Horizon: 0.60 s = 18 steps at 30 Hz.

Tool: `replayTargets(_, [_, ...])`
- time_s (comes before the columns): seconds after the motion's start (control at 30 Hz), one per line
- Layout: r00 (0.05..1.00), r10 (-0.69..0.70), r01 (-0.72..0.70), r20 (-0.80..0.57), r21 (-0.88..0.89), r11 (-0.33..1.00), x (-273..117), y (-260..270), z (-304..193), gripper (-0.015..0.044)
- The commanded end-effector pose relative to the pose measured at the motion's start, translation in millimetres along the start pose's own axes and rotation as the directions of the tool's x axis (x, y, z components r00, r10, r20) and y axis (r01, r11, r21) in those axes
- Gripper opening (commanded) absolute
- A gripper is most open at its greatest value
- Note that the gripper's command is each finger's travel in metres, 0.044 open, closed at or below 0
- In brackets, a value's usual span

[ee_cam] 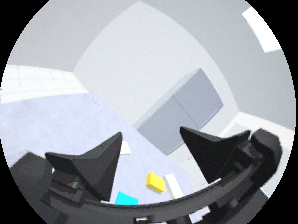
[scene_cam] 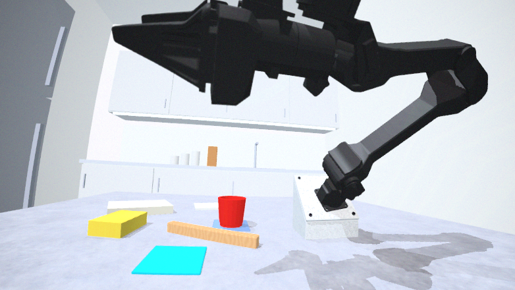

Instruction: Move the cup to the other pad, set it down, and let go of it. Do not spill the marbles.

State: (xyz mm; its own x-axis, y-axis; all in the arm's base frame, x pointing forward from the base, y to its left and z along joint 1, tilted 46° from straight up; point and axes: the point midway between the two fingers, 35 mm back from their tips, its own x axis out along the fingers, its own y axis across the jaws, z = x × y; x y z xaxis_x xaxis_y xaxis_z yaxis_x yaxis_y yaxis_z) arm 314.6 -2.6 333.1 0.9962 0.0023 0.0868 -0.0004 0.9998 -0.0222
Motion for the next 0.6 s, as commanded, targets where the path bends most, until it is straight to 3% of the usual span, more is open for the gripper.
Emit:
replayTargets(0.0, [1.000,-0.002,0.002,-0.013,-0.007,1.000,1.6,-1.3,-3.7,0.0374])
replayTargets(0.13, [0.969,-0.027,-0.013,-0.244,-0.162,0.987,20.8,-24.0,-61.7,0.0269])
replayTargets(0.3, [0.843,-0.037,-0.159,-0.537,-0.314,0.936,25.4,-56.0,-137.1,0.0148])
replayTargets(0.43, [0.641,0.009,-0.375,-0.767,-0.303,0.876,7.3,-84.7,-207.0,0.0148])
replayTargets(0.57, [0.454,0.101,-0.539,-0.885,-0.183,0.822,-20.0,-101.4,-254.7,0.0148])
